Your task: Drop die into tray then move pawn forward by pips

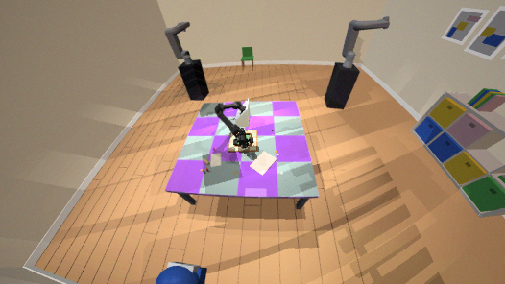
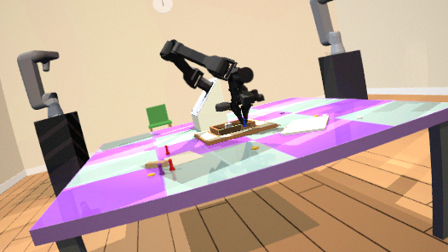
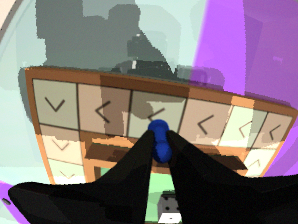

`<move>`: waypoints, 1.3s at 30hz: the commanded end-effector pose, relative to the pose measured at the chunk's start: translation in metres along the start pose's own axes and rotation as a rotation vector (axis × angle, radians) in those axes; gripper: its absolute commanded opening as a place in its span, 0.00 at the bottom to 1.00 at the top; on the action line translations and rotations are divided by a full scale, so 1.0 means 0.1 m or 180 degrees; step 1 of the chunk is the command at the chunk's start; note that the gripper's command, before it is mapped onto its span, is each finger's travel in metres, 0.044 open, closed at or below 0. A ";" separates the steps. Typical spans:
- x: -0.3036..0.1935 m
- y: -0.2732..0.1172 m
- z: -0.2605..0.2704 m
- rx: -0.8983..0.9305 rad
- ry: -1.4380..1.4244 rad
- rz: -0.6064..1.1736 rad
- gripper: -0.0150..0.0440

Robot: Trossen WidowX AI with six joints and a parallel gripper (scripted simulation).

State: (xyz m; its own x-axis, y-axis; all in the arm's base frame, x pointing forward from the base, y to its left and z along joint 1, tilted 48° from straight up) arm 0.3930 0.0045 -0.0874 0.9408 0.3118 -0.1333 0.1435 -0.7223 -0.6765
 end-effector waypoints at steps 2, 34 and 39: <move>0.01 0.03 0.02 -0.0021 -0.0036 -0.0021 0.25; -0.06 -0.42 0.04 -0.0005 -0.0019 -0.0027 1.00; -0.66 -0.83 0.16 0.0047 0.0102 -0.0038 1.00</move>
State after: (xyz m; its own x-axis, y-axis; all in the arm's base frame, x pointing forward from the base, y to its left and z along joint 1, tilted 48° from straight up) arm 0.3492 0.0396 -0.0504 0.9464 0.2980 -0.1244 0.1378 -0.7211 -0.6790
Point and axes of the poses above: the point midway between the two fingers, 35 mm back from their tips, its own y axis out along the fingers, its own z axis across the jaws, x = y × z, the point moved 1 cm from there along -y, back along the fingers, and after that the axes turned 4 degrees about -y, right-handed, at the moved point
